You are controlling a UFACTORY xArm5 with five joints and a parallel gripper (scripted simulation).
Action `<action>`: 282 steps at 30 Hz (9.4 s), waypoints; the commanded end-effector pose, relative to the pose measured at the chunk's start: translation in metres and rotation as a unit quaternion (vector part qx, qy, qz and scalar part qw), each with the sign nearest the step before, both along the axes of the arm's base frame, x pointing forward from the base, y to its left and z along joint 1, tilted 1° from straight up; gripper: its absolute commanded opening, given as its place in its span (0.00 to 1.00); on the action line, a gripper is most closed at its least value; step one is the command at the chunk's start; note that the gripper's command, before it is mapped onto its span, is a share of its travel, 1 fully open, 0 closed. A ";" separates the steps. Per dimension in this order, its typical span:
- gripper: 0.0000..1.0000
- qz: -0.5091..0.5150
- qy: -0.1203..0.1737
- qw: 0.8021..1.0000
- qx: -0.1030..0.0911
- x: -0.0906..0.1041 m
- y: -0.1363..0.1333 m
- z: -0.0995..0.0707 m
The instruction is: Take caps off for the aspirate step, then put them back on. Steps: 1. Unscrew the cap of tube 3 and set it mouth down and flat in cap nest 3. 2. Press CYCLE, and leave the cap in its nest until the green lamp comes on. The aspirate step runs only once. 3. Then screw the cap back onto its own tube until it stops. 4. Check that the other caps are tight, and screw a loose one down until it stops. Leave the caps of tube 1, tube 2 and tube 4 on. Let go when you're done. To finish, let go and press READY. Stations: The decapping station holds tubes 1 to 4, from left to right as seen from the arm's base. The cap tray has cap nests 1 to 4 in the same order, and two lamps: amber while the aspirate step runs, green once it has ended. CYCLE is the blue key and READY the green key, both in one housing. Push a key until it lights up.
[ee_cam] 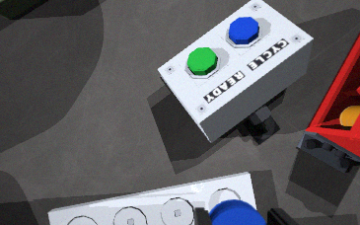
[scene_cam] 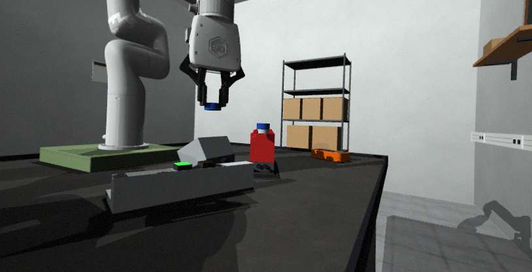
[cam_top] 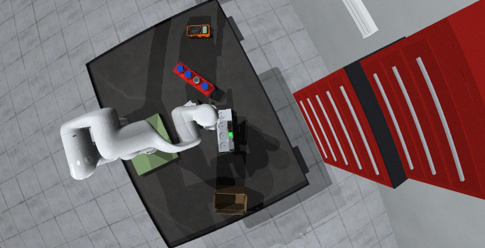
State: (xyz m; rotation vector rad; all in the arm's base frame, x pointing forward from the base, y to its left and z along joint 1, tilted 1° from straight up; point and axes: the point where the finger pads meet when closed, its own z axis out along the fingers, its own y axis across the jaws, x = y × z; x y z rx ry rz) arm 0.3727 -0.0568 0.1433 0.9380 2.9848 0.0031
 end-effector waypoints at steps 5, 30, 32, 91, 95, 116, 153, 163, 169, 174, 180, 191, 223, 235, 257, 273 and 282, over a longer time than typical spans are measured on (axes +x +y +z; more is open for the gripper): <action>0.00 -0.003 -0.002 1.000 0.000 0.005 0.054 0.002; 0.00 -0.003 -0.002 1.000 0.000 0.013 0.206 0.001; 0.00 -0.003 -0.002 1.000 0.000 0.013 0.206 0.001; 0.00 -0.003 -0.002 1.000 0.000 0.013 0.206 -0.034; 0.46 -0.003 -0.002 1.000 0.000 0.013 0.206 -0.034; 0.46 -0.052 -0.002 0.999 0.001 0.014 0.206 -0.035; 0.00 -0.085 -0.003 0.996 0.002 0.014 0.206 -0.041; 0.00 -0.249 -0.003 0.968 0.004 0.014 0.206 -0.042; 0.00 -0.329 -0.003 0.944 0.005 0.014 0.206 -0.042; 0.00 -0.391 -0.003 0.920 0.006 0.014 0.206 -0.042; 0.00 -0.430 -0.003 0.903 0.007 0.014 0.206 -0.042; 0.46 -0.430 -0.003 0.903 0.007 0.014 0.206 -0.042; 0.46 -0.052 -0.002 0.999 0.001 0.014 0.206 -0.041; 0.00 -0.052 -0.002 0.999 0.001 0.014 0.206 -0.041; 0.00 -0.313 -0.003 0.950 0.005 0.014 0.206 -0.042; 0.46 -0.430 -0.003 0.903 0.007 0.014 0.206 -0.042; 0.46 -0.430 -0.003 0.903 0.007 0.014 0.206 -0.042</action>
